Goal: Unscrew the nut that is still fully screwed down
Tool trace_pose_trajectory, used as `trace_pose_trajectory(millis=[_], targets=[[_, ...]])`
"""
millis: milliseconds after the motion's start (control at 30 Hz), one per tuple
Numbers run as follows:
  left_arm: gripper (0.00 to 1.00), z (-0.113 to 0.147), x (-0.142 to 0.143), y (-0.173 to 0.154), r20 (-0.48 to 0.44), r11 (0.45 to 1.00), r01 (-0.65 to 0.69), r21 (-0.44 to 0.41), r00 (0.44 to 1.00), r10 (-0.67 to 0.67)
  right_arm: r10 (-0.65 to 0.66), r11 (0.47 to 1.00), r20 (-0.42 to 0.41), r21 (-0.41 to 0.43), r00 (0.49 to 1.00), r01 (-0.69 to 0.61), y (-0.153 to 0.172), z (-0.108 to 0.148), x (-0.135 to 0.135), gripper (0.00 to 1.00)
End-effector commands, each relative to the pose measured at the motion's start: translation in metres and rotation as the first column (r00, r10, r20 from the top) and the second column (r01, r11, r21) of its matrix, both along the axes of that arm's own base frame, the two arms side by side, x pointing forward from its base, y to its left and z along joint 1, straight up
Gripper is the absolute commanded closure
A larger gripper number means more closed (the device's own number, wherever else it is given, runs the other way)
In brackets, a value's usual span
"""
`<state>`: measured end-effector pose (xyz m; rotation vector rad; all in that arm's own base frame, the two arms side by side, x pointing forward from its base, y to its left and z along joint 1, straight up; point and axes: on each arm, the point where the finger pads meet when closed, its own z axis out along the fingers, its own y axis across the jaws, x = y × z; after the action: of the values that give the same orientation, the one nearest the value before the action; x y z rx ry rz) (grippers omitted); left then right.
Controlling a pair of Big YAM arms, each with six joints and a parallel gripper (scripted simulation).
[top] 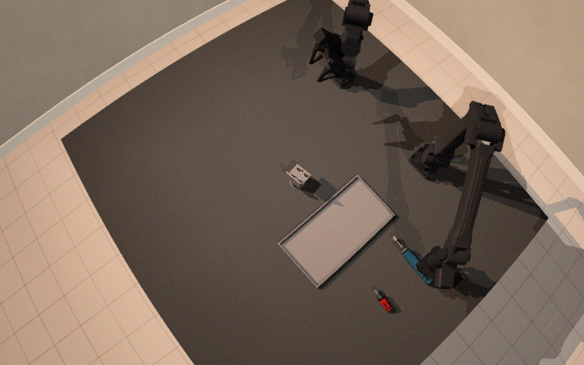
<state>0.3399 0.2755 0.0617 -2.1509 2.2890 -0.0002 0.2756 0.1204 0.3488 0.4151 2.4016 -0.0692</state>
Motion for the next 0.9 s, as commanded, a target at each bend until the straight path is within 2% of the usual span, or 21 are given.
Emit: trace_pose_trajectory(millis=[0,67,133,500,533,567,633,667,867], targets=[[0.35,0.013,0.01,0.008,0.025,1.0,0.001,0.021,1.0,-0.002,-0.003,1.0,0.028,0.026,1.0,0.002,0.002,0.016,0.003,0.14],[0.35,0.013,0.01,0.008,0.025,1.0,0.001,0.021,1.0,-0.002,-0.003,1.0,0.028,0.026,1.0,0.002,0.002,0.016,0.003,0.14],[0.35,0.016,0.026,0.012,0.025,0.999,-0.038,0.018,0.999,0.037,-0.003,1.0,0.028,0.026,1.0,0.002,0.002,0.016,0.003,0.14],[0.35,0.024,0.058,0.035,0.035,0.971,-0.237,0.018,0.971,0.236,-0.003,1.0,0.028,0.026,1.0,0.002,0.002,0.016,0.003,0.14],[0.35,0.029,0.058,0.036,0.043,0.971,-0.239,0.022,0.97,0.238,-0.003,1.0,0.028,0.026,1.0,0.002,0.002,0.016,0.003,0.14],[0.35,0.044,0.059,0.037,0.072,0.97,-0.241,0.035,0.969,0.238,-0.003,1.0,0.028,0.026,1.0,0.002,0.002,0.016,0.003,0.14],[0.35,0.044,0.059,0.037,0.072,0.97,-0.241,0.035,0.969,0.238,-0.003,1.0,0.028,0.026,1.0,0.002,0.002,0.016,0.003,0.14],[0.35,0.025,0.062,0.036,0.036,0.967,-0.254,0.018,0.967,0.253,-0.003,1.0,0.028,0.026,1.0,0.002,0.002,0.016,0.003,0.14],[0.35,0.03,0.083,0.045,0.043,0.932,-0.362,0.015,0.932,0.361,-0.003,1.0,0.028,0.026,1.0,0.002,0.002,0.016,0.003,0.14]])
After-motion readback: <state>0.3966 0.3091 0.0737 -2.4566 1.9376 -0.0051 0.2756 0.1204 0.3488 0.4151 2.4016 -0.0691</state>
